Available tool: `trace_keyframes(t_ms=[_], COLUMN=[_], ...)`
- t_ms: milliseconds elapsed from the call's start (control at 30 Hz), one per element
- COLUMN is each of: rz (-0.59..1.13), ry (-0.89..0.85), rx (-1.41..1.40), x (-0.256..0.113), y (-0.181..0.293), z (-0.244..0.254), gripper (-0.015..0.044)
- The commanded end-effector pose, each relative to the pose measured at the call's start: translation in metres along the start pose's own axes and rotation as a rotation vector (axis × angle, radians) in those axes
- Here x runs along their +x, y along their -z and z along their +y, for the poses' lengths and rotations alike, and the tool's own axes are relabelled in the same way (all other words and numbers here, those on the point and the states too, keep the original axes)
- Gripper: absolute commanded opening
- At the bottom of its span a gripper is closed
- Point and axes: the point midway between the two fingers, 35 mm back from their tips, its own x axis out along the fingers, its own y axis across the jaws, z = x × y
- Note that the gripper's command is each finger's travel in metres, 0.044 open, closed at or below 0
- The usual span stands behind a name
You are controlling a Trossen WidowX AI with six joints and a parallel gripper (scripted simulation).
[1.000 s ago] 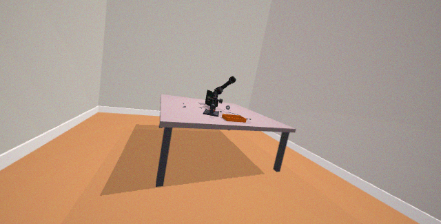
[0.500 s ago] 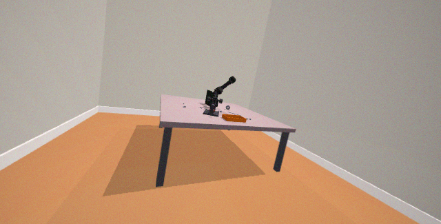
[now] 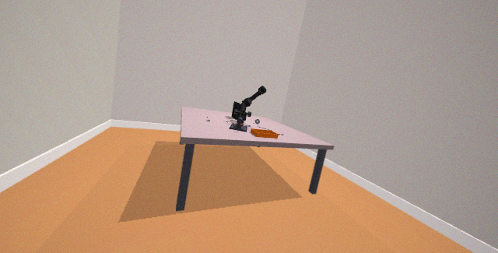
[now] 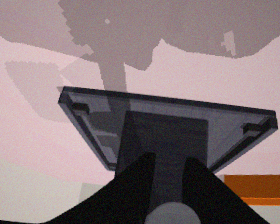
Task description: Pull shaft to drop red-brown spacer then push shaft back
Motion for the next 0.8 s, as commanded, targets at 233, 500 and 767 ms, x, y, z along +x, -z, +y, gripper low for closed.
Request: trace_keyframes(t_ms=[233, 500, 767], rz=[0.011, 0.000, 0.011], ry=[0.002, 0.000, 0.002], rx=[-0.005, 0.001, -0.005], x=[0.0039, 0.0015, 0.0031], y=[0.0071, 0.0021, 0.0062], z=[-0.0013, -0.0001, -0.0013], gripper=[0.0000, 0.0000, 0.0000])
